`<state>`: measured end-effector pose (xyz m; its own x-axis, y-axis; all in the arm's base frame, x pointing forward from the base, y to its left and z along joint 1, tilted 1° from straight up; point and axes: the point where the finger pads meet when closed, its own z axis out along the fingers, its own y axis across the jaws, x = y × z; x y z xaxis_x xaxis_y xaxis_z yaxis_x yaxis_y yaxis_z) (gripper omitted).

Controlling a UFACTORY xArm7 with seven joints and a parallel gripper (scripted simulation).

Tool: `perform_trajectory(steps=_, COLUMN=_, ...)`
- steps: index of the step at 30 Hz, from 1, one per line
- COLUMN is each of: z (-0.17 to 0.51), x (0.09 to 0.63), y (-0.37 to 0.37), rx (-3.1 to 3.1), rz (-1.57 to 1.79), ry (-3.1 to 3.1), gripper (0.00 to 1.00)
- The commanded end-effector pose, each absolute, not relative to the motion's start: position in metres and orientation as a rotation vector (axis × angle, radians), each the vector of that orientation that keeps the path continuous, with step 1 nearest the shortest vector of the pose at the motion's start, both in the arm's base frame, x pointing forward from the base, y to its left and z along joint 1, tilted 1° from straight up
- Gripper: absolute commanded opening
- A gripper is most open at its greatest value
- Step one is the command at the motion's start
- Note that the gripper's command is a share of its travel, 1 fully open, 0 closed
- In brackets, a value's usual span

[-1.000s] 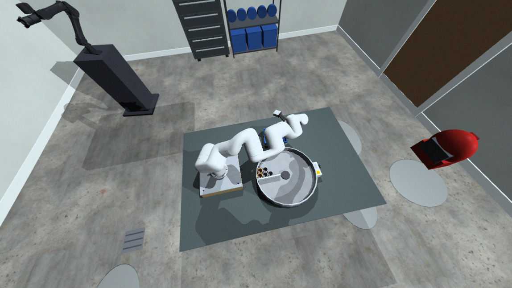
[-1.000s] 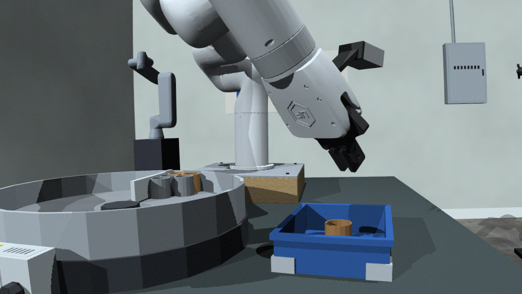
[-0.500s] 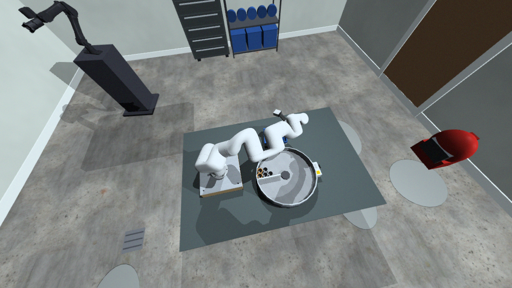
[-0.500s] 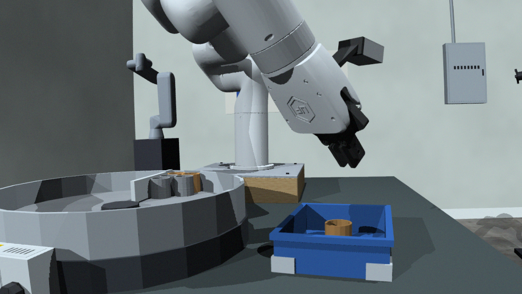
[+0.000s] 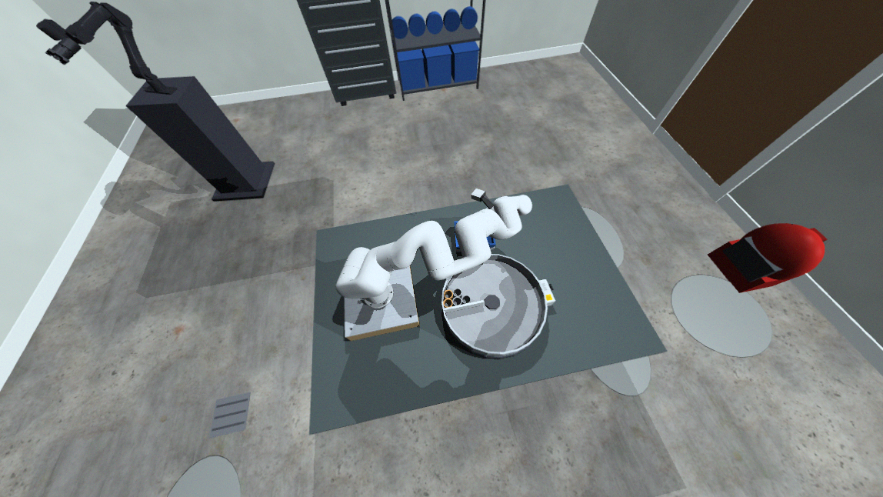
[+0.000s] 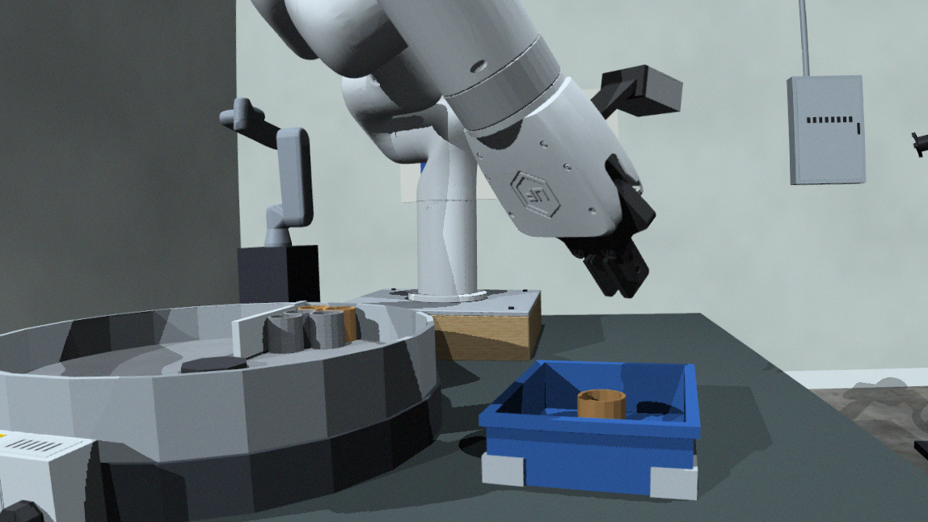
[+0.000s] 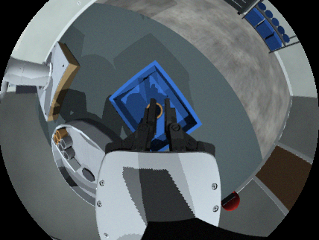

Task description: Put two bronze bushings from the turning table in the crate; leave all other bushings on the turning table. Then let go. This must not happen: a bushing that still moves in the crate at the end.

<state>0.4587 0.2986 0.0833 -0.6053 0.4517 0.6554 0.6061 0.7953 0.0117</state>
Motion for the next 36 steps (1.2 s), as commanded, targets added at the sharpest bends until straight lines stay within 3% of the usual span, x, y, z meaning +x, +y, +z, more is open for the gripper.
perform_trajectory(steps=1, z=0.085, x=0.460, y=0.299, rx=-0.778, rz=-0.310, ry=-2.327, gripper=0.11)
perform_trajectory(steps=36, z=0.083, x=0.461, y=0.284, rx=-0.812, rz=-0.265, ry=-2.349, gripper=0.10)
